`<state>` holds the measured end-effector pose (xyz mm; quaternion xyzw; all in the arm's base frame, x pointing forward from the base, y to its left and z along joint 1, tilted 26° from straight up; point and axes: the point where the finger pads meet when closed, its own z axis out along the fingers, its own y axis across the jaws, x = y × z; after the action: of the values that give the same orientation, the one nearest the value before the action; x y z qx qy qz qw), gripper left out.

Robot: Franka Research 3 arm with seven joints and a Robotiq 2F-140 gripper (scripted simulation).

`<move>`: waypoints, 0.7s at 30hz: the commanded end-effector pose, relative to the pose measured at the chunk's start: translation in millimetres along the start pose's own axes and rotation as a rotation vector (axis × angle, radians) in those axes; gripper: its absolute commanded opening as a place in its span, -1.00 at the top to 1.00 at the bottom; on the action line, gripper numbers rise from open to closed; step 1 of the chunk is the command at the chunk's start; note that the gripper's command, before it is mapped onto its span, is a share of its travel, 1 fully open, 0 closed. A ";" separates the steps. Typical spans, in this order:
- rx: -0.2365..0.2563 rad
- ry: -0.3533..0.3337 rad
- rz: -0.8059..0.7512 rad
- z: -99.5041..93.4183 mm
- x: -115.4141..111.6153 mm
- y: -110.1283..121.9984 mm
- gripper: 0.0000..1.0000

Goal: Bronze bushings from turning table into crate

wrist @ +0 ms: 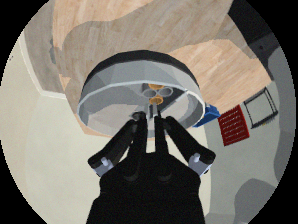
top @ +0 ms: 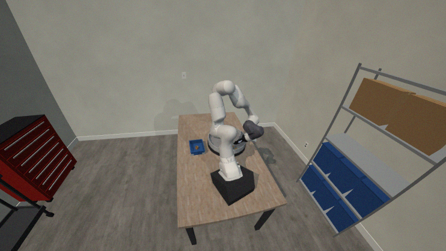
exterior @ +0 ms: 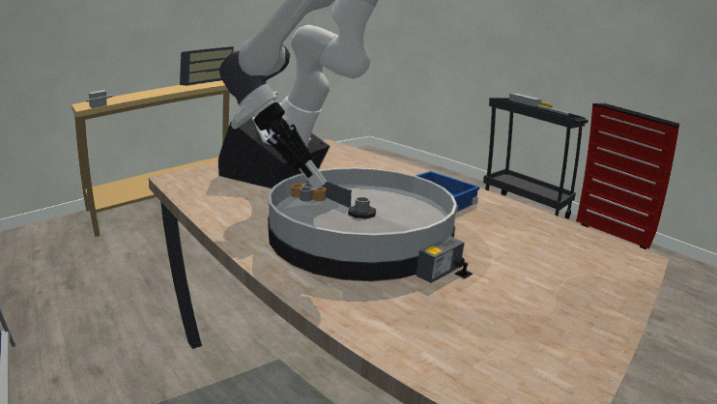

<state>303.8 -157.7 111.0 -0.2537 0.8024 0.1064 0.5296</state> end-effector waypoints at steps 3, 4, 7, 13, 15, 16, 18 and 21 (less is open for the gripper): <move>-0.001 0.002 -0.004 2.0 1.2 0.5 0.87; -0.001 0.002 -0.004 3.1 2.1 0.4 0.87; -0.001 0.002 -0.004 5.8 4.3 0.3 0.87; -0.001 0.002 -0.004 9.3 7.1 0.3 0.87; -0.001 0.002 -0.004 9.3 7.1 0.3 0.87; -0.001 0.002 -0.004 9.3 7.1 0.3 0.87; -0.001 0.002 -0.004 9.3 7.1 0.3 0.87; -0.001 0.002 -0.004 9.3 7.1 0.3 0.87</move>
<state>308.2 -155.1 101.8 -0.2511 0.8030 0.1085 0.5295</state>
